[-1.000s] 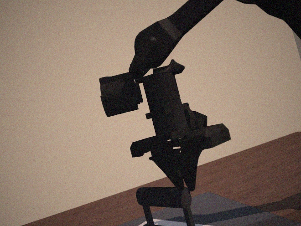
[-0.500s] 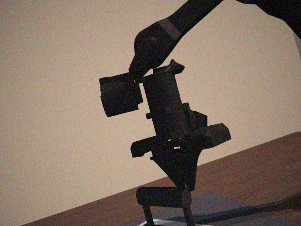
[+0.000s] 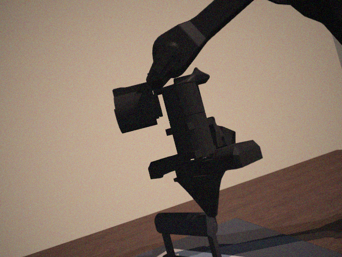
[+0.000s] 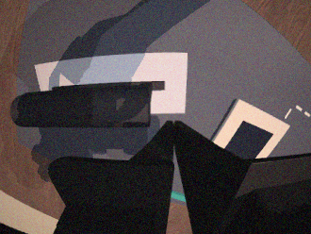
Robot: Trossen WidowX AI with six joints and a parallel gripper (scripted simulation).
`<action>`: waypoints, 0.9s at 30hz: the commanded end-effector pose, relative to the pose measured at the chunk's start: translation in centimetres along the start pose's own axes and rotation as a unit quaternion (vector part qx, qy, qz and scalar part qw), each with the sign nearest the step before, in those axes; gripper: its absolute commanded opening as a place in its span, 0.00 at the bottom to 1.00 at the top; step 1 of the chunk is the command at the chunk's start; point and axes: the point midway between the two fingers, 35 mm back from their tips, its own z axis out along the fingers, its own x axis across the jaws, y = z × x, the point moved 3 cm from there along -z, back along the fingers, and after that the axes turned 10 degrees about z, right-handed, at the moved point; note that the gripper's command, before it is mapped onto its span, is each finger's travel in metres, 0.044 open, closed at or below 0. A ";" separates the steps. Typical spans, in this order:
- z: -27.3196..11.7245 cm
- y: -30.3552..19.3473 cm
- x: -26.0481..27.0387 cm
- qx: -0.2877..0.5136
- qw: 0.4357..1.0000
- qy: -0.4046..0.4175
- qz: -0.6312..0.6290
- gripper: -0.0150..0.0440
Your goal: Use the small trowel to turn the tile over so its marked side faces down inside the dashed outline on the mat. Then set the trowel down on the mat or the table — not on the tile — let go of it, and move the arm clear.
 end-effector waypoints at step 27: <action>0.0 0.0 0.0 0.000 1.000 0.000 0.000 0.42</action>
